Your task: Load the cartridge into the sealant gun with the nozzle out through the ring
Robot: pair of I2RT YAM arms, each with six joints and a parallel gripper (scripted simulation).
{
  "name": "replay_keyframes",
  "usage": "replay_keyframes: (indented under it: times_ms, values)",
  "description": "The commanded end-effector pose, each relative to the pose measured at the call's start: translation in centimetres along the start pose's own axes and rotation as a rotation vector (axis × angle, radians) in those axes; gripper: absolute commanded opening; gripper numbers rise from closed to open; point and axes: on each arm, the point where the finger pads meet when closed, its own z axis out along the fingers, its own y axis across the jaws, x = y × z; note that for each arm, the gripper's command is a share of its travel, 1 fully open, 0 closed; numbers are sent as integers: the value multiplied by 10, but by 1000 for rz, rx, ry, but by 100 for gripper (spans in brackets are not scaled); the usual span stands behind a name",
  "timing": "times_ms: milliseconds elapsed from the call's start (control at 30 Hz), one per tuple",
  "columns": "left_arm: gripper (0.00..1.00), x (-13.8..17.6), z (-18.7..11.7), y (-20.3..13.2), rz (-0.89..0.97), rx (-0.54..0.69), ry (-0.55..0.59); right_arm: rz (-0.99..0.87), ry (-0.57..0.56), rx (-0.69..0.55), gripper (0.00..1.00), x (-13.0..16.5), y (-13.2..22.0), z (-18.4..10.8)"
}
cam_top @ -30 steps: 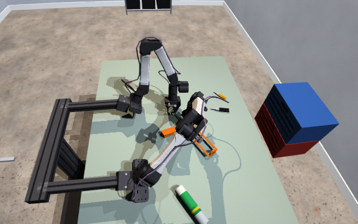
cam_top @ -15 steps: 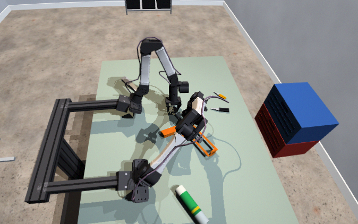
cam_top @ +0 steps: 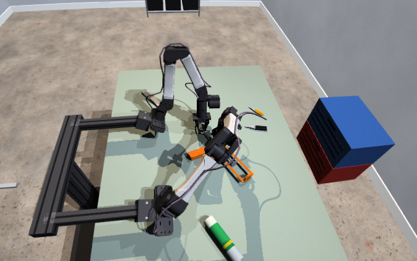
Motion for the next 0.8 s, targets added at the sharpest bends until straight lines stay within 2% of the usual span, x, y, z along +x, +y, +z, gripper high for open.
replay_keyframes:
  times_ms: [0,433,567,733,767]
  values:
    - [0,1,-3,-5,-12,31,4,-15,-3,-14,1,6,9,-9]
    - [0,1,-3,-5,-12,31,4,-15,-3,-14,1,6,9,-9]
    - [0,4,-17,-10,-8,27,3,-4,-55,-30,1,-7,10,-38]
    - [0,8,-20,-8,-7,21,20,-7,-40,-6,1,-4,7,-30]
    - [0,11,-24,-10,-6,27,25,-8,-53,-8,1,-5,8,-39]
